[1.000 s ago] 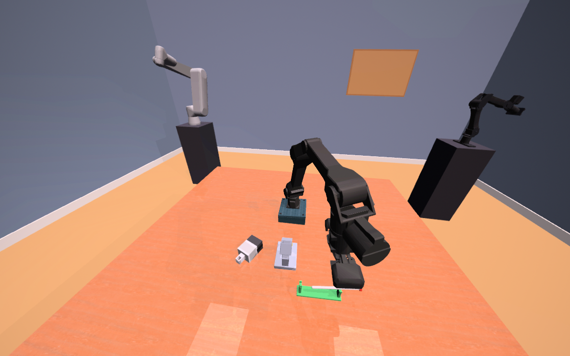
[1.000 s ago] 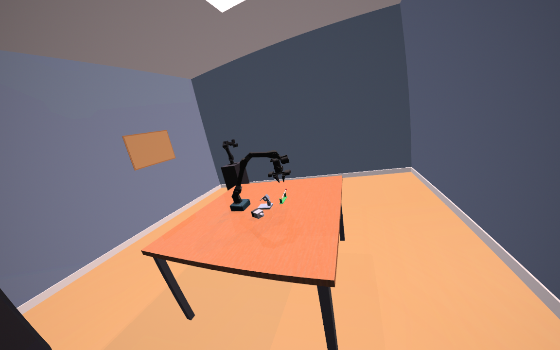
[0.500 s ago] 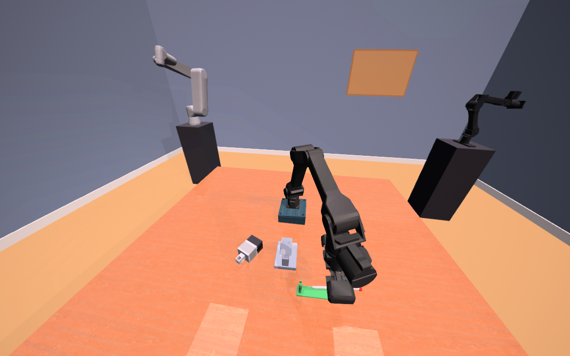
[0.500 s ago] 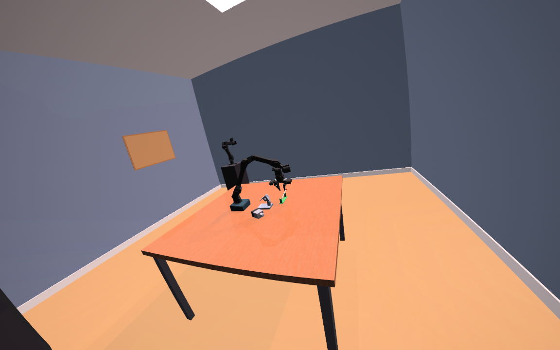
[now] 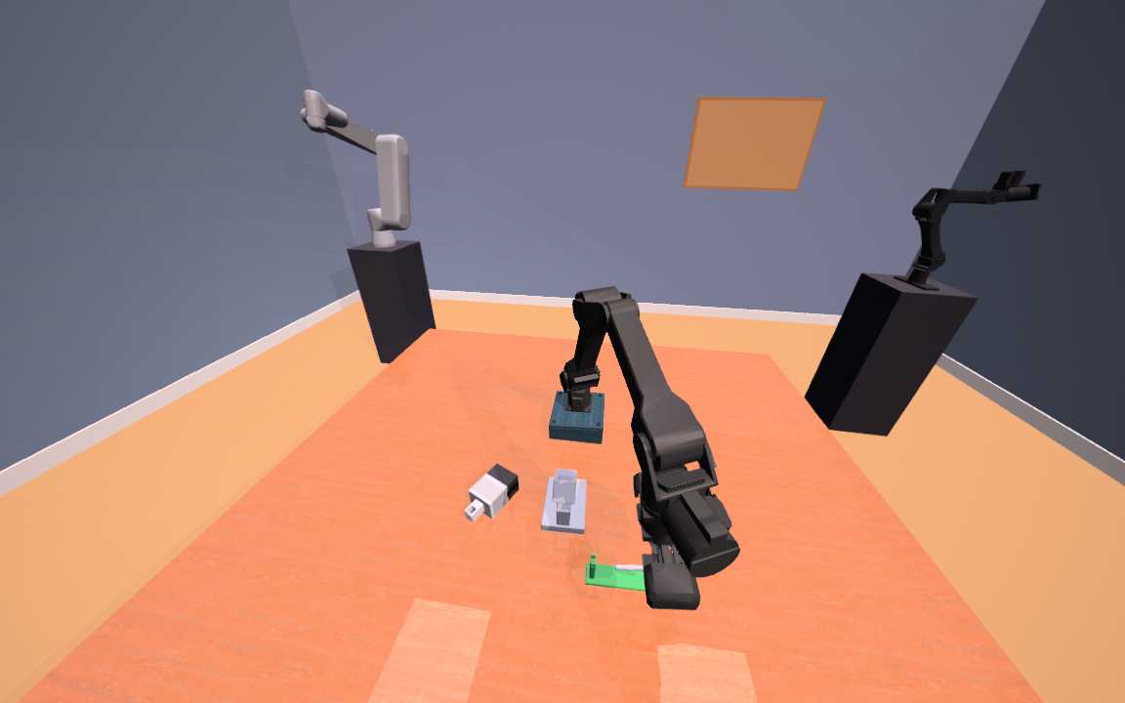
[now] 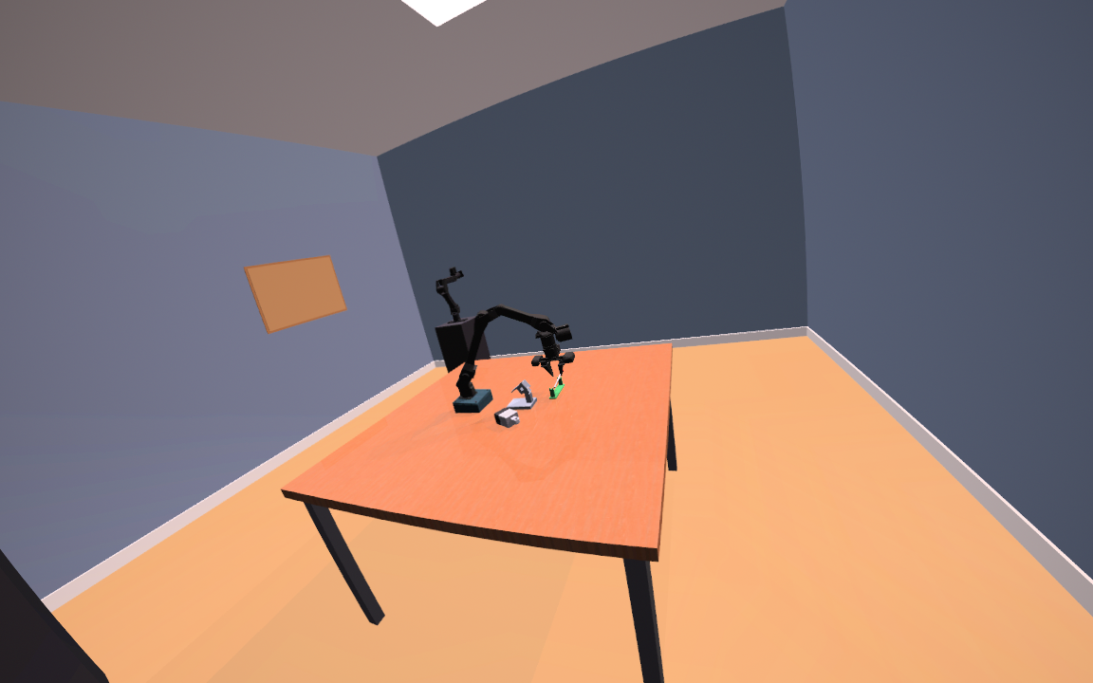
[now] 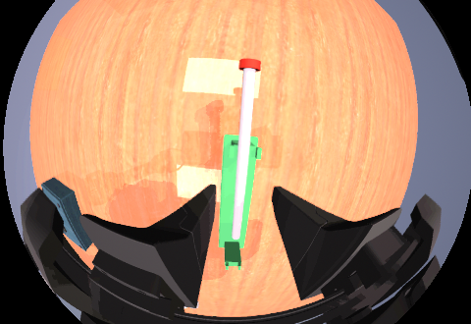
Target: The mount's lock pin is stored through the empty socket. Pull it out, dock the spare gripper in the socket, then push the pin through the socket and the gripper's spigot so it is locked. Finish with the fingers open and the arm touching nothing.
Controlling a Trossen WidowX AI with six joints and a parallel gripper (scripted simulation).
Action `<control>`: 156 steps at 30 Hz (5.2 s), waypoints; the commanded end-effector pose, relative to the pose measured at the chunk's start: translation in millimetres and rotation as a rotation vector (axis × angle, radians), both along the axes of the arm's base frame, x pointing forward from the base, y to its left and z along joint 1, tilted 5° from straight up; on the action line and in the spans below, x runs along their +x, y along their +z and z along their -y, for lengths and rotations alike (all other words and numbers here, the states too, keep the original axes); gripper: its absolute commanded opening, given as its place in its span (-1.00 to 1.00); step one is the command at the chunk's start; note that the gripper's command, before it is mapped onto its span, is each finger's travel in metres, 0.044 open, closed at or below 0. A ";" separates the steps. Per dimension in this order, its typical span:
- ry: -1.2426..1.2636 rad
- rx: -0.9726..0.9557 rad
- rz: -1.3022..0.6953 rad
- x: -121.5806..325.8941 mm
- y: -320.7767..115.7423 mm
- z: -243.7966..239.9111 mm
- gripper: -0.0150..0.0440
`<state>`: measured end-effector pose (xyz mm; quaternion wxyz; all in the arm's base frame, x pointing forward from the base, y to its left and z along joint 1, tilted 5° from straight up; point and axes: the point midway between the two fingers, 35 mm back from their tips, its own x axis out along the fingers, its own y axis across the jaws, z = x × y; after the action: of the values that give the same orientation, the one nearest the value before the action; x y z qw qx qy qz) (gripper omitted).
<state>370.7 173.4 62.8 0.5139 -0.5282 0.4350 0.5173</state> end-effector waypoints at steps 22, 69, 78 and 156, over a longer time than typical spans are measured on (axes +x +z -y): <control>0.002 -0.008 -0.005 2.8 -40.4 3.8 0.12; 0.005 -0.029 -0.064 -12.2 -10.7 6.5 -0.49; 0.006 -0.035 -0.076 -14.1 -16.4 8.3 -0.49; -0.018 -0.036 -0.072 8.1 -38.1 62.7 -0.49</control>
<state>379.4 111.4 29.2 0.4959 -0.5146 0.4662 0.5215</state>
